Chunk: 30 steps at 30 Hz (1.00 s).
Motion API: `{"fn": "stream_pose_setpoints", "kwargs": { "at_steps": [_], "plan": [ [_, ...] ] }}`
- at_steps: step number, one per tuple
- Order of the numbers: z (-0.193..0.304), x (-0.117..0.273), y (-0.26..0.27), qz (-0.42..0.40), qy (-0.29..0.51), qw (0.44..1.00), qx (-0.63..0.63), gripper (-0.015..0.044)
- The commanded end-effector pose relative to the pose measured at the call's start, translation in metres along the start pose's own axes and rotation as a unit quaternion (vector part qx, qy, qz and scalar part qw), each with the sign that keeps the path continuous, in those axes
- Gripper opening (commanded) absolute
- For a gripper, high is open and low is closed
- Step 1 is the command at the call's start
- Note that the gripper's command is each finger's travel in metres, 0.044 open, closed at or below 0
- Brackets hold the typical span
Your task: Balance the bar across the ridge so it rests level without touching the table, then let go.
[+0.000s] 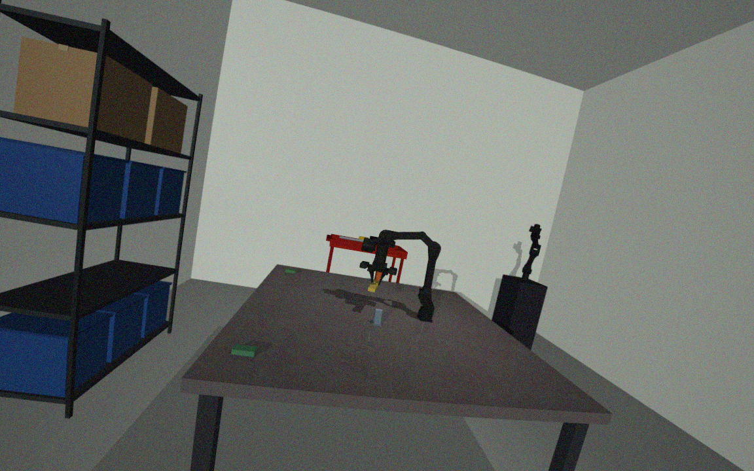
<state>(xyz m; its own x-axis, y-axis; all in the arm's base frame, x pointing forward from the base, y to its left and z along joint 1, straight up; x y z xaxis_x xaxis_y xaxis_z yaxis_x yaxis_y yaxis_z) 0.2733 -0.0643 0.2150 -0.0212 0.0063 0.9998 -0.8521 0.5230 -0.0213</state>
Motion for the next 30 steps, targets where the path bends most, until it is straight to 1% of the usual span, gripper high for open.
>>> {"fn": "stream_pose_setpoints", "kwargs": {
  "at_steps": [1, 30],
  "plan": [
    [-0.015, 0.002, 0.002, 0.002, -0.002, 1.0, 0.008, 0.0],
    [-0.113, 0.003, 0.04, 0.0, -0.006, 0.997, 0.073, 0.0]
  ]
}}
Point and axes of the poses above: the point midway between the two fingers, 35 mm back from their tips, its own x axis back along the fingers, its own y axis across the jaws, z = x × y, the point moved 5 cm from there along x, back along the fingers, and after that the axes turned 15 degrees about -x, right-handed, at the moved point
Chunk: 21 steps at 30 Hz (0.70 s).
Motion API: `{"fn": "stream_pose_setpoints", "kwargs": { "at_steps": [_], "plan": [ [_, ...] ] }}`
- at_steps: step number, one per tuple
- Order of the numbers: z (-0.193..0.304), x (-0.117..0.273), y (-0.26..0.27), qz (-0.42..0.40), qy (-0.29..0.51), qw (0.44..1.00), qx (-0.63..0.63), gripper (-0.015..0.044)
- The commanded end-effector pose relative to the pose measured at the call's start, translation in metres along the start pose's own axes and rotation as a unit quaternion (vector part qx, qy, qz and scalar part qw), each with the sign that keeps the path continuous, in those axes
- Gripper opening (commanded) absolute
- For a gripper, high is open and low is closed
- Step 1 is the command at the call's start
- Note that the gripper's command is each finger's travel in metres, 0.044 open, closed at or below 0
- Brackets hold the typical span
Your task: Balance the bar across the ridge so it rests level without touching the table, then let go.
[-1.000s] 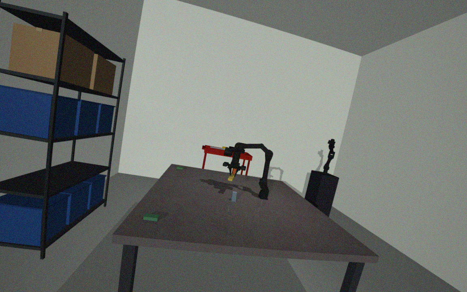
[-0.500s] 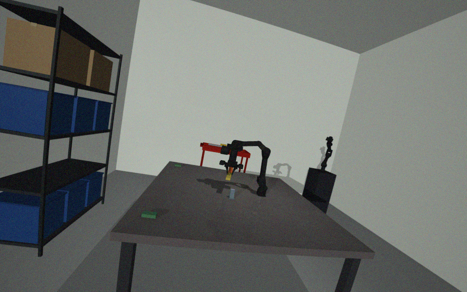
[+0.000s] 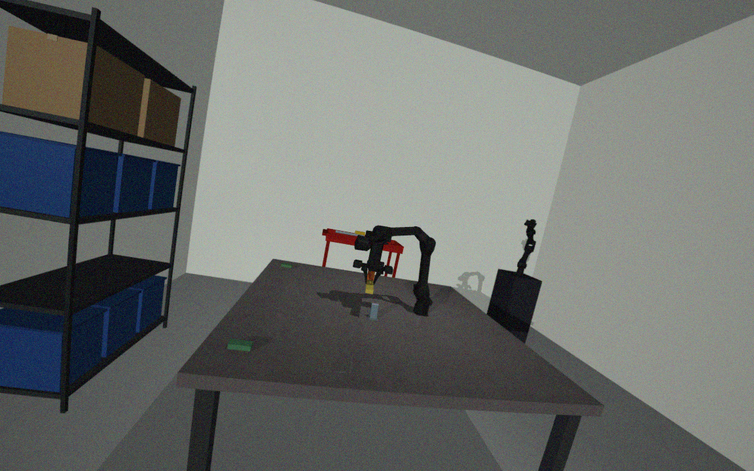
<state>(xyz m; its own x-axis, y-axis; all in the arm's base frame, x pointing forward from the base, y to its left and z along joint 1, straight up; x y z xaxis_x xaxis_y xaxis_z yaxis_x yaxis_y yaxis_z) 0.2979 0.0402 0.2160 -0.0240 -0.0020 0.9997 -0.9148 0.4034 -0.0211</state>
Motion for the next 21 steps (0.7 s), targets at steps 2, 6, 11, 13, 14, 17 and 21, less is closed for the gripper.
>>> {"fn": "stream_pose_setpoints", "kwargs": {
  "at_steps": [2, 6, 11, 13, 14, 17, 21],
  "plan": [
    [-0.018, 0.001, 0.008, 0.001, -0.002, 1.0, 0.01, 0.0],
    [-0.032, 0.001, 0.015, 0.001, -0.003, 1.0, 0.019, 0.0],
    [-0.048, 0.001, 0.025, 0.0, -0.004, 1.0, 0.03, 0.0],
    [-0.055, 0.001, 0.029, 0.0, -0.004, 0.999, 0.035, 0.0],
    [-0.058, 0.001, 0.031, 0.0, -0.004, 0.999, 0.037, 0.0],
    [-0.067, 0.001, 0.038, 0.0, -0.005, 0.999, 0.044, 0.0],
    [-0.079, 0.001, 0.048, -0.001, -0.005, 0.999, 0.052, 0.0]
  ]
}}
Point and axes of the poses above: the point midway between the two fingers, 35 mm back from their tips, its own x axis back along the fingers, its own y axis across the jaws, z = x × y, the point moved 5 cm from there along x, back along the fingers, and after that the axes turned 15 degrees about -x, right-handed, at the moved point
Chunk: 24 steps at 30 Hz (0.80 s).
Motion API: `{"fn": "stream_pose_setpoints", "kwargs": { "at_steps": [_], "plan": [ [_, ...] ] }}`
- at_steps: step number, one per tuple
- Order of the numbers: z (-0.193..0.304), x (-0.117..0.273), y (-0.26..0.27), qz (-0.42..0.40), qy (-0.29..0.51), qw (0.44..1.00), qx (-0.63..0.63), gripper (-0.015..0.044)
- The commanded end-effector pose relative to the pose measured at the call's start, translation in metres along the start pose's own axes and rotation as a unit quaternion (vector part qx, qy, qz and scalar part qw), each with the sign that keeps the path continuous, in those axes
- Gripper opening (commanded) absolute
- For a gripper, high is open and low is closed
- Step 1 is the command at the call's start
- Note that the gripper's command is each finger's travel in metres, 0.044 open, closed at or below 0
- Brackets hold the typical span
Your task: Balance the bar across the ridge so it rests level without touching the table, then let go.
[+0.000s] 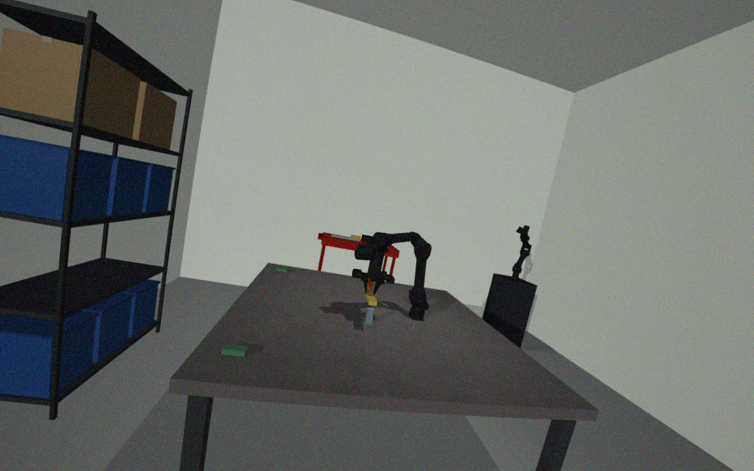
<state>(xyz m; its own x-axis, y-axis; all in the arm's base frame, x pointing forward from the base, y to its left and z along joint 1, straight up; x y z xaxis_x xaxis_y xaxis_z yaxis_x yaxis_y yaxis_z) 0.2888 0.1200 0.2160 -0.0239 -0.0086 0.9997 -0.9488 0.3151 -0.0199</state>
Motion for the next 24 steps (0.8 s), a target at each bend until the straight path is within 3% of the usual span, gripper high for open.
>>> {"fn": "stream_pose_setpoints", "kwargs": {
  "at_steps": [1, 24],
  "plan": [
    [-0.013, 0.001, 0.009, 0.0, -0.002, 1.0, 0.007, 0.0],
    [-0.036, -0.017, 0.028, 0.0, -0.003, 1.0, 0.022, 0.0]
  ]
}}
Point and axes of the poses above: the point midway between the two fingers, 35 mm back from their tips, its own x axis back along the fingers, its own y axis across the jaws, z = x × y, the point moved 5 cm from there along x, back along the fingers, and after that the axes turned 15 degrees about -x, right-handed, at the moved point
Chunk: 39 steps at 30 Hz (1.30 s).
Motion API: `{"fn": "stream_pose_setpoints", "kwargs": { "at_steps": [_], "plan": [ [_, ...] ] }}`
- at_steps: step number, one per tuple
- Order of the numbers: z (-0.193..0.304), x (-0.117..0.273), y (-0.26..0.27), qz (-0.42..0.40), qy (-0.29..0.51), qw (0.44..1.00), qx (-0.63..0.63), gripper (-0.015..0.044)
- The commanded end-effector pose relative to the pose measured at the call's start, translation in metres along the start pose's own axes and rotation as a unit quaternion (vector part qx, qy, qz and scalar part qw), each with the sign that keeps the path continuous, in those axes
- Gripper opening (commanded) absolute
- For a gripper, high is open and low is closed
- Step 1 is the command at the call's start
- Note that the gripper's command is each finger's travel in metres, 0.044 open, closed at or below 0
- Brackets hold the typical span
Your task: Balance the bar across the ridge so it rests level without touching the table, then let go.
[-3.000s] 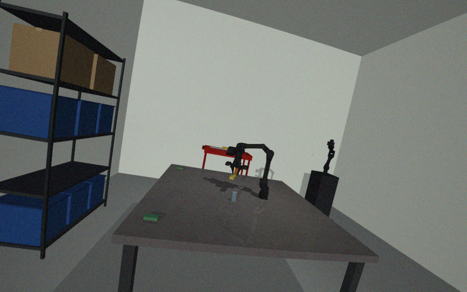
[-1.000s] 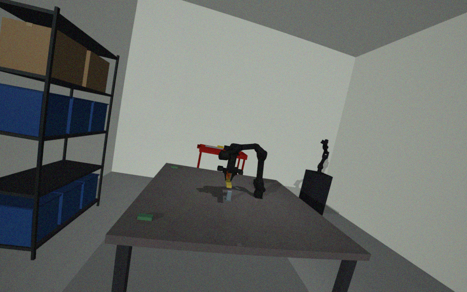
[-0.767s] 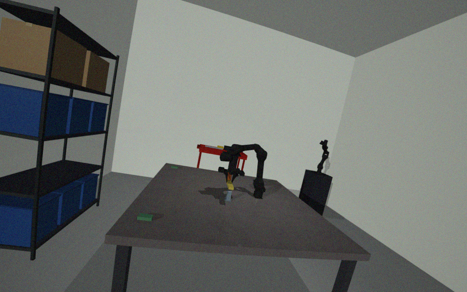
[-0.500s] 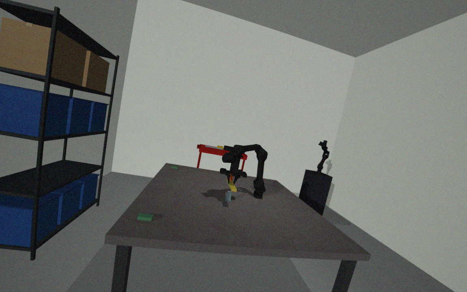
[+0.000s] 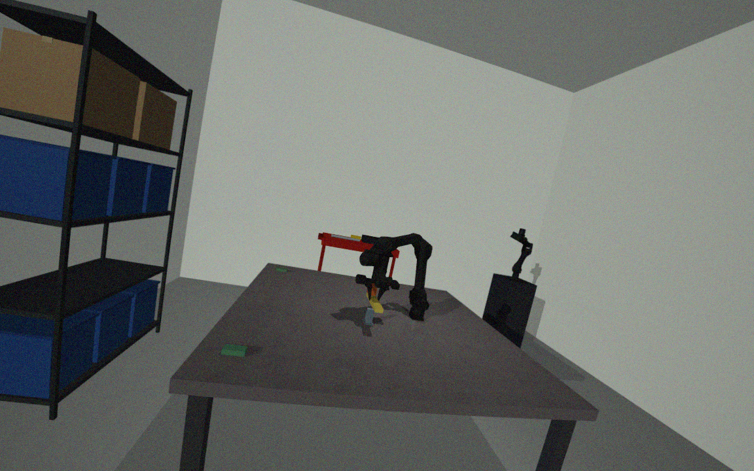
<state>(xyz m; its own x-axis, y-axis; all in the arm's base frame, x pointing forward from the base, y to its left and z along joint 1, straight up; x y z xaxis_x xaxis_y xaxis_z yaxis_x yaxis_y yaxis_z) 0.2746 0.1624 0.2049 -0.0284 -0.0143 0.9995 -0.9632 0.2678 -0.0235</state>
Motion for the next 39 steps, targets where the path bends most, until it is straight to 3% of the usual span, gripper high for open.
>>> {"fn": "stream_pose_setpoints", "kwargs": {
  "at_steps": [1, 16, 39],
  "plan": [
    [0.0, -0.007, 0.001, -0.002, 0.0, 1.0, -0.002, 0.0],
    [0.002, -0.031, 0.001, -0.002, 0.0, 1.0, -0.002, 0.0],
    [0.002, -0.031, 0.001, -0.002, 0.0, 1.0, -0.002, 0.0]
  ]
}}
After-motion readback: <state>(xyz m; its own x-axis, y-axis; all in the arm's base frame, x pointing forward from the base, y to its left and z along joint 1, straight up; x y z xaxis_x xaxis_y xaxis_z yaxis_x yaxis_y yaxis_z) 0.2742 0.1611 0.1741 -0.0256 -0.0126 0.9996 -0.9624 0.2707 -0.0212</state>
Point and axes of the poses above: the point midway between the two fingers, 35 mm back from their tips, its own x axis back along the fingers, its own y axis across the jaws, z = x × y, the point moved 5 cm from there along x, back along the fingers, and after that the axes turned 15 degrees about -x, right-handed, at the moved point
